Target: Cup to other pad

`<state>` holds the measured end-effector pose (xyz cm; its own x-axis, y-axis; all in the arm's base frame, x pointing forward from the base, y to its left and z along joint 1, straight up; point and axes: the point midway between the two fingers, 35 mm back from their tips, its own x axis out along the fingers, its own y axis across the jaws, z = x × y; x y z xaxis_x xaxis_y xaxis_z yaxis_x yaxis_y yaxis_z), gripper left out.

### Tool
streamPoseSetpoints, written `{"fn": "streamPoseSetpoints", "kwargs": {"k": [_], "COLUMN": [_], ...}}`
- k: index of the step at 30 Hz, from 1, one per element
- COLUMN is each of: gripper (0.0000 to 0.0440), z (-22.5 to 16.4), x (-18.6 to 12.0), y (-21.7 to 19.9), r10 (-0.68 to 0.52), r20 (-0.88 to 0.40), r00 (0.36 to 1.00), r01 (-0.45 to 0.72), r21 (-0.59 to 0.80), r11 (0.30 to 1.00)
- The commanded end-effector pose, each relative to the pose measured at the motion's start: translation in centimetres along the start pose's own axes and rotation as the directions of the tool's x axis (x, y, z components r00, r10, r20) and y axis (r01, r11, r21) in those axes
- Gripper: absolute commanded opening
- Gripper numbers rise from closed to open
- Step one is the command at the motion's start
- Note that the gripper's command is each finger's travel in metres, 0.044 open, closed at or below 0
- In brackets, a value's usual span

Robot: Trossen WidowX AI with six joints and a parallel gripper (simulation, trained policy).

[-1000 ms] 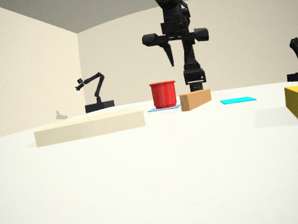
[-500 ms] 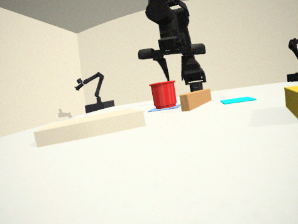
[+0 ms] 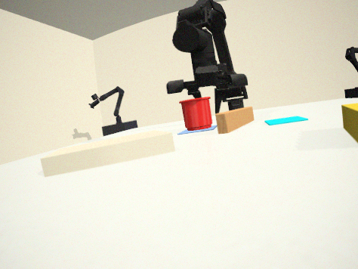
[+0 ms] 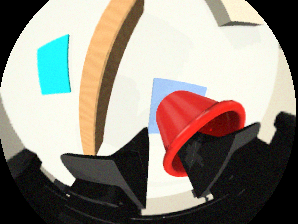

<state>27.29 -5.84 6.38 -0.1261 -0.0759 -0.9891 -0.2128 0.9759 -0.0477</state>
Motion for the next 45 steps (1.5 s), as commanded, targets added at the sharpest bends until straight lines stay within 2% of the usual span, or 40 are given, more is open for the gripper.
{"fn": "streamPoseSetpoints", "kwargs": {"k": [1,4,13,25,45], "gripper": [0.0056,0.0,0.0,0.0,0.0], "z": [-0.3,-0.3,0.4,1.9,5.9], "x": [1.0,1.0,-0.8,-4.5,-8.2], "y": [0.1,0.0,-0.3,0.6,5.6], "r10": [0.012,0.012,0.005,-0.007,-0.014], "r20": [-0.02,-0.018,0.02,0.09,0.21], "r00": [1.0,1.0,1.0,0.996,0.978], "r01": [-0.013,-0.014,-0.001,0.028,0.087], "r21": [-0.049,-0.093,-0.189,-0.243,-0.343], "r11": [0.999,0.996,0.982,0.97,0.935]}}
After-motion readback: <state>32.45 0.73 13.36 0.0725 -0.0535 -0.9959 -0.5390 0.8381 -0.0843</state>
